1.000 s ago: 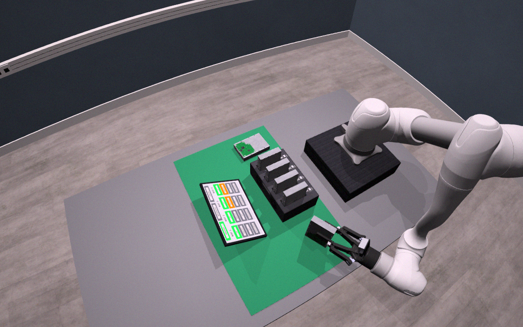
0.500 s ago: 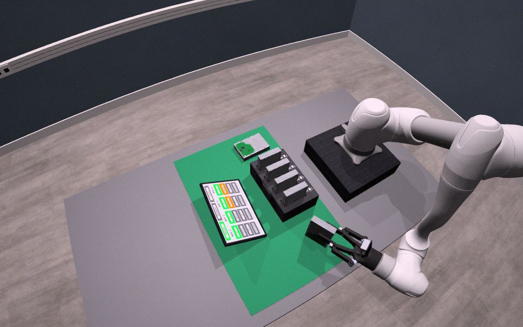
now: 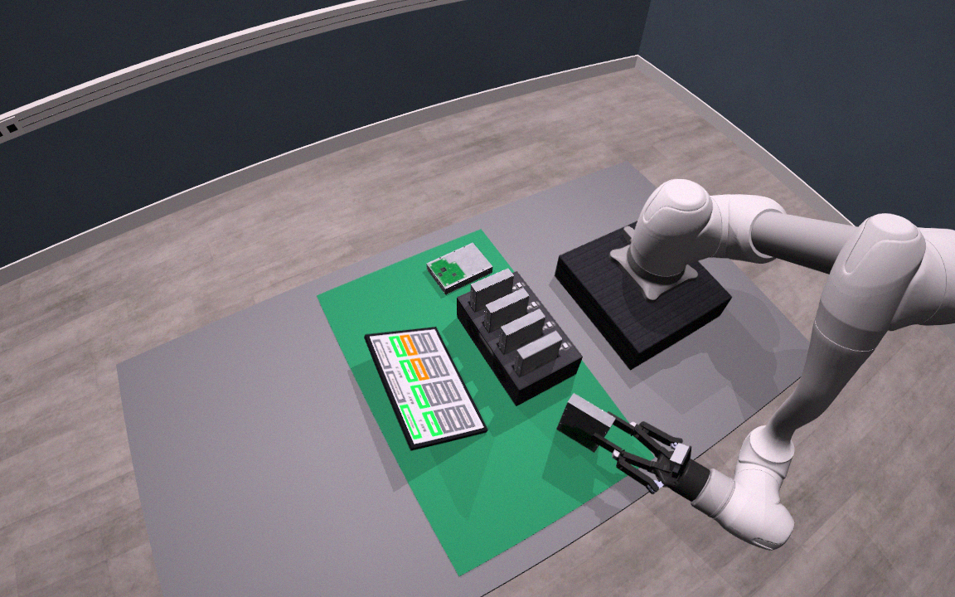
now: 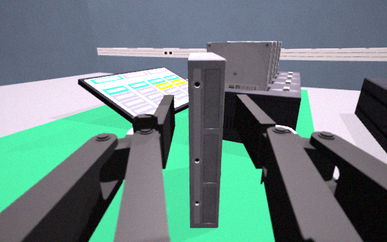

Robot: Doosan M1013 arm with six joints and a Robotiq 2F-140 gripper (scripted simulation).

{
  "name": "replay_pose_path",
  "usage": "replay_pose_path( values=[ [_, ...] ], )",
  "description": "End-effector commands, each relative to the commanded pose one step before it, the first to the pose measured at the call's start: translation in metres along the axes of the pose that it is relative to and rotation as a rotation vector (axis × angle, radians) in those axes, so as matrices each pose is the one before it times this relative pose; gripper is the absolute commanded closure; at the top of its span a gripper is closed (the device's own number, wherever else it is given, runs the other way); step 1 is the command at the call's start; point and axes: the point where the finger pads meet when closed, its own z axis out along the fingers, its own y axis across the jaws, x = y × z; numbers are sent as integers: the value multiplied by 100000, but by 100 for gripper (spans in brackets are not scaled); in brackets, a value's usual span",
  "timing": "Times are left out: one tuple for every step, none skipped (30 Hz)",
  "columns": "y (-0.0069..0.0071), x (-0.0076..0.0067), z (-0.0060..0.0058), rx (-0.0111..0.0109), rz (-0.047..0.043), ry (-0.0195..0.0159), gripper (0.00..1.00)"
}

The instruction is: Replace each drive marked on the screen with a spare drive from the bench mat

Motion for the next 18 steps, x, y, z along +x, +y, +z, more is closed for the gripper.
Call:
replay_pose_path(
  values=[
    [-19,61,-882,-16,92,-61,60],
    [0,0,-275,0,0,0,60],
    [0,0,-274,0,0,0,60],
    [0,0,-272,0,0,0,60],
    [0,0,-269,0,0,0,60],
    [0,0,0,0,0,0,60],
    [0,0,0,0,0,0,60],
    [0,0,-263,0,0,0,60],
    [0,0,-258,0,0,0,60],
    [1,0,-250,0,0,0,60],
    [-1,0,-243,0,0,0,60],
    [0,0,-233,0,0,0,60],
    [0,0,-223,0,0,0,60],
    [0,0,-211,0,0,0,60],
    [0,0,-199,0,0,0,60],
    [0,0,-186,0,0,0,60],
    [0,0,-172,0,0,0,60],
    [0,0,-159,0,0,0,60]
  ],
)
